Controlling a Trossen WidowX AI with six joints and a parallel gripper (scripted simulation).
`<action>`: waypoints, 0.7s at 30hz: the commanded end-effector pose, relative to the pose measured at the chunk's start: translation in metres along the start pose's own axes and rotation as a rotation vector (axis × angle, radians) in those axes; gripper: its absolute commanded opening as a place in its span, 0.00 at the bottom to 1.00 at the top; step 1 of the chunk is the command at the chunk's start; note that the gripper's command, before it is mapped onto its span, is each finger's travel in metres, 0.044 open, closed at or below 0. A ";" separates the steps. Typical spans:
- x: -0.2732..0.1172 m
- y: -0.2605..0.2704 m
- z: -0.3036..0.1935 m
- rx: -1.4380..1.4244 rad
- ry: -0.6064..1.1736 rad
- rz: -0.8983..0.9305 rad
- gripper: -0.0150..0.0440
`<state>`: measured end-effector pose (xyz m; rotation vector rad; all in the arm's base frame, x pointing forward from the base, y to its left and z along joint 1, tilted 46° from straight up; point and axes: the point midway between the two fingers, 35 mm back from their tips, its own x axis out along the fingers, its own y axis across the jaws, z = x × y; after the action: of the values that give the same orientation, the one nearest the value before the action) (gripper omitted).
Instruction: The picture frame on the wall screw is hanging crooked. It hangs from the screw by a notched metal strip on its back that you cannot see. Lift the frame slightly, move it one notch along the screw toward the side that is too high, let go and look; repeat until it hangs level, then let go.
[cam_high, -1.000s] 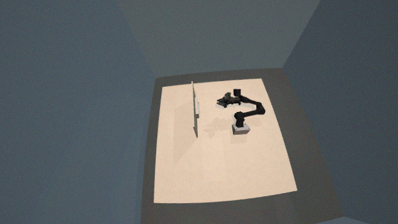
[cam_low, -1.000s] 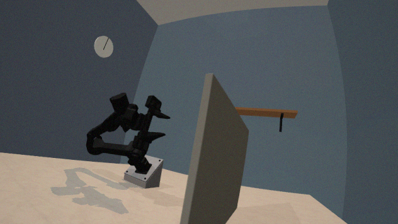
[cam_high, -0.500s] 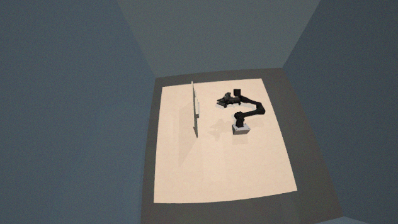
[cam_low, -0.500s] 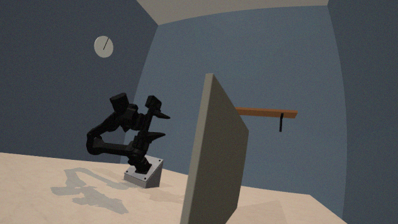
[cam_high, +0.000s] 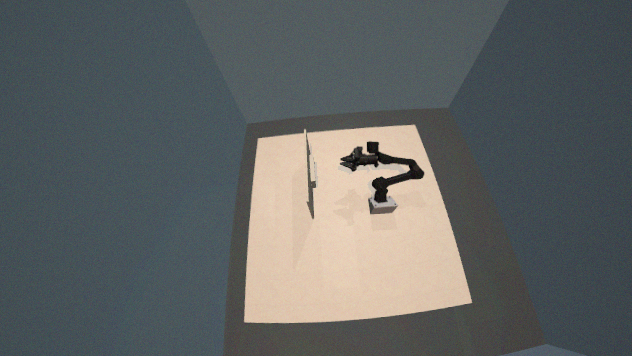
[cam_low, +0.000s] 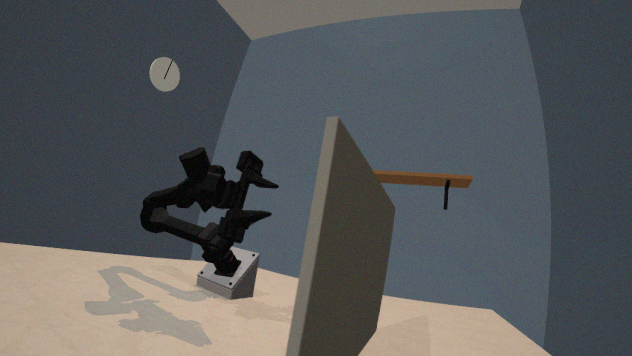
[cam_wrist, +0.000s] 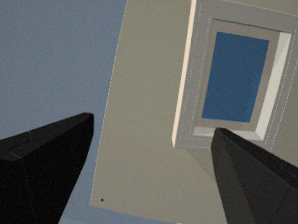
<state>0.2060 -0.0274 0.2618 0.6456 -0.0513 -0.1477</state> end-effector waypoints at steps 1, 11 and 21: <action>0.027 -0.019 -0.005 0.014 0.013 -0.017 0.69; 0.047 -0.040 -0.005 -0.014 0.008 -0.009 0.69; 0.047 -0.040 -0.004 -0.014 0.008 -0.009 0.69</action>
<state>0.2479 -0.0636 0.2352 0.6381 -0.0407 -0.1563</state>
